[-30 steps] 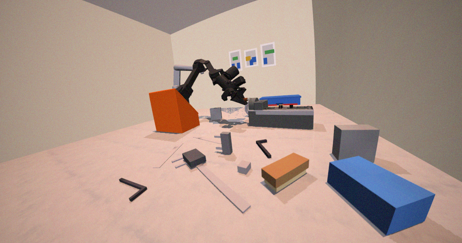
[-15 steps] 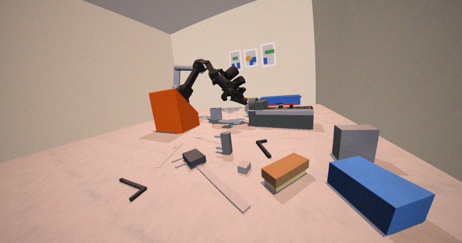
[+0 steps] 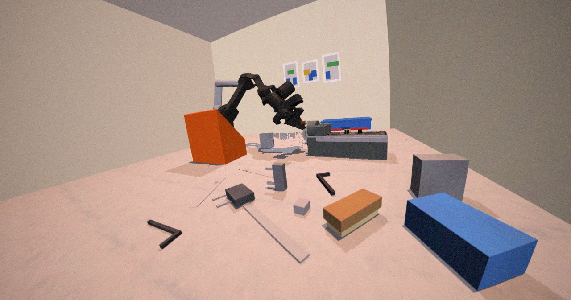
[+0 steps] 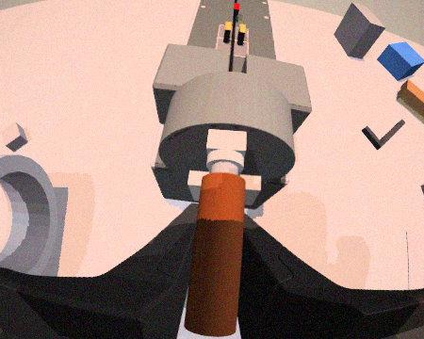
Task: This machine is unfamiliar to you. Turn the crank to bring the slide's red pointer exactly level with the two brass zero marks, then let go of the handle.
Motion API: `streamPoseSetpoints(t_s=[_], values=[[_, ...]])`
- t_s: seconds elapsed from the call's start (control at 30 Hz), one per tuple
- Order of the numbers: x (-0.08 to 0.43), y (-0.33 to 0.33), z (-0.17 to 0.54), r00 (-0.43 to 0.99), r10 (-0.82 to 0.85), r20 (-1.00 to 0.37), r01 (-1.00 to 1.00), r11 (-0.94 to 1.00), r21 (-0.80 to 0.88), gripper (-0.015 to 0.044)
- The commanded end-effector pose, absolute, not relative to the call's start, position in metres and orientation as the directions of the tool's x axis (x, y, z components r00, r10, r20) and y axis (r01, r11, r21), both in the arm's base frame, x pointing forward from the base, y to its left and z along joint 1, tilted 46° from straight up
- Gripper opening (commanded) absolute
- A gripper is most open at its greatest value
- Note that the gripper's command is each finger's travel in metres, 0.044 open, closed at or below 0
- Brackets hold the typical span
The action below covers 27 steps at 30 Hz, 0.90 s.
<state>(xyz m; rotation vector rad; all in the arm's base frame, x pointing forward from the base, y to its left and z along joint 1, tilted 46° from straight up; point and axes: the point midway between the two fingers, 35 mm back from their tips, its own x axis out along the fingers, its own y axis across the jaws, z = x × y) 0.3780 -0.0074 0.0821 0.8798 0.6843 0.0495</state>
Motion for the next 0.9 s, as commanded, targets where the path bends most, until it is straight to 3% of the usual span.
streamPoseSetpoints(t_s=[0.0,0.87], values=[[0.3753,-0.0141,0.0763,0.786,0.291,-0.545,0.256,0.650,0.716,0.0000],[0.3749,-0.0152,0.0738,0.786,0.291,-0.546,0.256,0.650,0.716,0.0000]])
